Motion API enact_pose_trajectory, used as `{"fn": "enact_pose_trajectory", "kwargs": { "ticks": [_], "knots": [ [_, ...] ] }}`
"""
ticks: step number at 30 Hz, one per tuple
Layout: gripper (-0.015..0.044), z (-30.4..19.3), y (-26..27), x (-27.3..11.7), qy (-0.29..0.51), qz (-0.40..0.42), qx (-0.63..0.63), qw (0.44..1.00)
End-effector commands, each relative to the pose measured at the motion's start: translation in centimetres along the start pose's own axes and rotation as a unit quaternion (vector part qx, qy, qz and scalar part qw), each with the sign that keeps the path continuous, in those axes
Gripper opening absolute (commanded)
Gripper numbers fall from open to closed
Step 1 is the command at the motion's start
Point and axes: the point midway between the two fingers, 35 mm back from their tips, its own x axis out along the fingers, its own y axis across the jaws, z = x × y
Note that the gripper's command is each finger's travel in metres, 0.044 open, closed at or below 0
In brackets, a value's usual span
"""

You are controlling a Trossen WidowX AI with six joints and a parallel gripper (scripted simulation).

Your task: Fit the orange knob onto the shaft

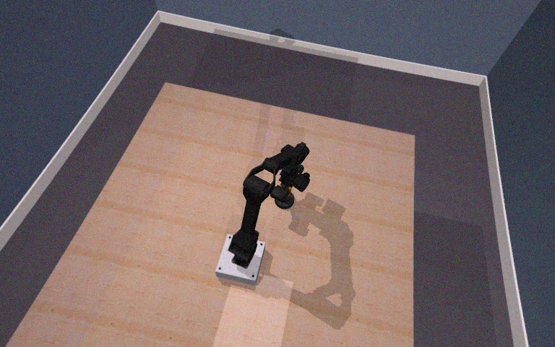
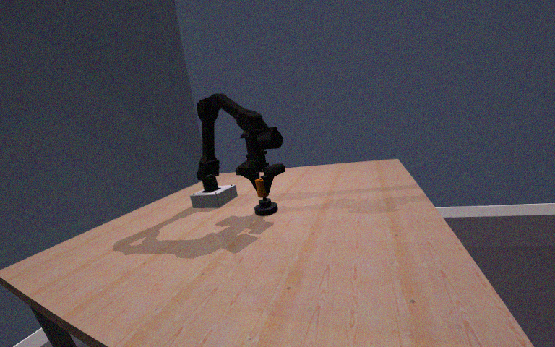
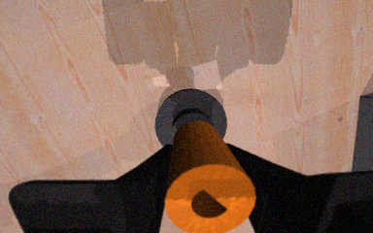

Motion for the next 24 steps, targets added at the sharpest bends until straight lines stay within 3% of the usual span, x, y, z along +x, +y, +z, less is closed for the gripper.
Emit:
{"fn": "enact_pose_trajectory", "kwargs": {
  "ticks": [1, 24],
  "knots": [
    [0.0000, 0.03, -0.06, -0.45, -0.002, 0.004, 0.047, 0.999],
    [0.0000, 0.06, 0.03, -0.04, -0.002, 0.004, 0.089, 0.996]
  ]
}}
